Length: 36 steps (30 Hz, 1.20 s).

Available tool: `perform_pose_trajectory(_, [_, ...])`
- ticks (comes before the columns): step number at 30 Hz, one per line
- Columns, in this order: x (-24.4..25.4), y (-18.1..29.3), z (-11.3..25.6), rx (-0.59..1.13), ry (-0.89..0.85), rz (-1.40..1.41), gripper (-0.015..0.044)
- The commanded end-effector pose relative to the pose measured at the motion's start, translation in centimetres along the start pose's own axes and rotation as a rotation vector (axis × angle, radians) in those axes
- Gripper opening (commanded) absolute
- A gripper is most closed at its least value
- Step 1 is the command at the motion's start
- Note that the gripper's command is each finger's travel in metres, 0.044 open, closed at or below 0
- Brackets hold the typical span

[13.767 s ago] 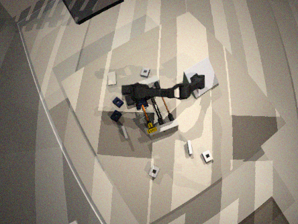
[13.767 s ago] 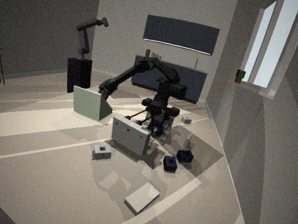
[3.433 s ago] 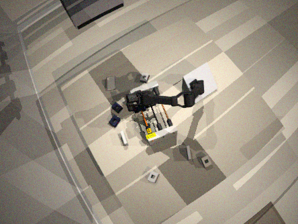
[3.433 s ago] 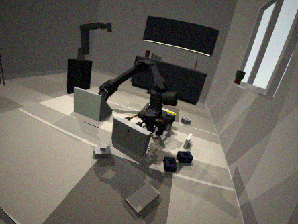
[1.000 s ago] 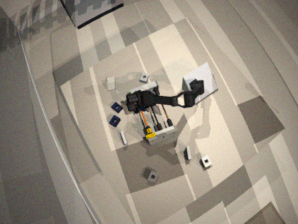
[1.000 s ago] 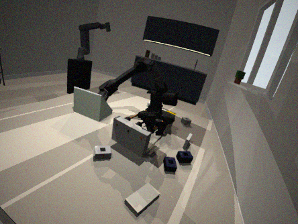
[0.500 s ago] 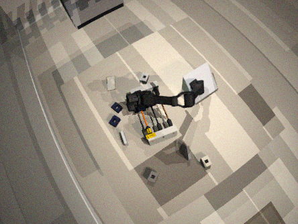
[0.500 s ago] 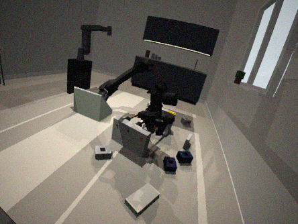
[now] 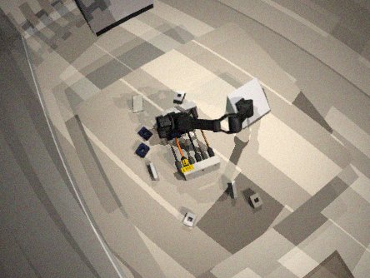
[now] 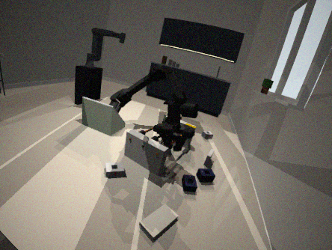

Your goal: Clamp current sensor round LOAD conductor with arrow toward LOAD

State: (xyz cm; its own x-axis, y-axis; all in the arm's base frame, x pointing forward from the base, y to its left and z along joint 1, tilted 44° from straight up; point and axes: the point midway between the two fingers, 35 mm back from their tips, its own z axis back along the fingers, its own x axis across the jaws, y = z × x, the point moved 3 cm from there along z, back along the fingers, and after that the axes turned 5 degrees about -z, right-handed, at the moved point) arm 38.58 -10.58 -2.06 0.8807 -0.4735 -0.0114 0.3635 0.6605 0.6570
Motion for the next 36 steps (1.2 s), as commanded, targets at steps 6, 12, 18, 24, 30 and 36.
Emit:
perform_pose_trajectory(6, [0.0,0.0,0.0,0.0,0.0,0.0,0.0263])
perform_pose_trajectory(12, [0.0,0.0,0.0,0.0,0.004,0.0,0.042])
perform_pose_trajectory(18, [0.7,0.2,1.5,-0.008,0.166,0.008,0.044])
perform_pose_trajectory(24, [0.9,0.6,1.9,-0.002,0.251,0.012,0.044])
perform_pose_trajectory(30, [0.7,0.6,1.1,-0.002,0.252,0.012,0.044])
perform_pose_trajectory(36, [0.6,0.7,0.4,-0.003,0.265,0.012,0.044])
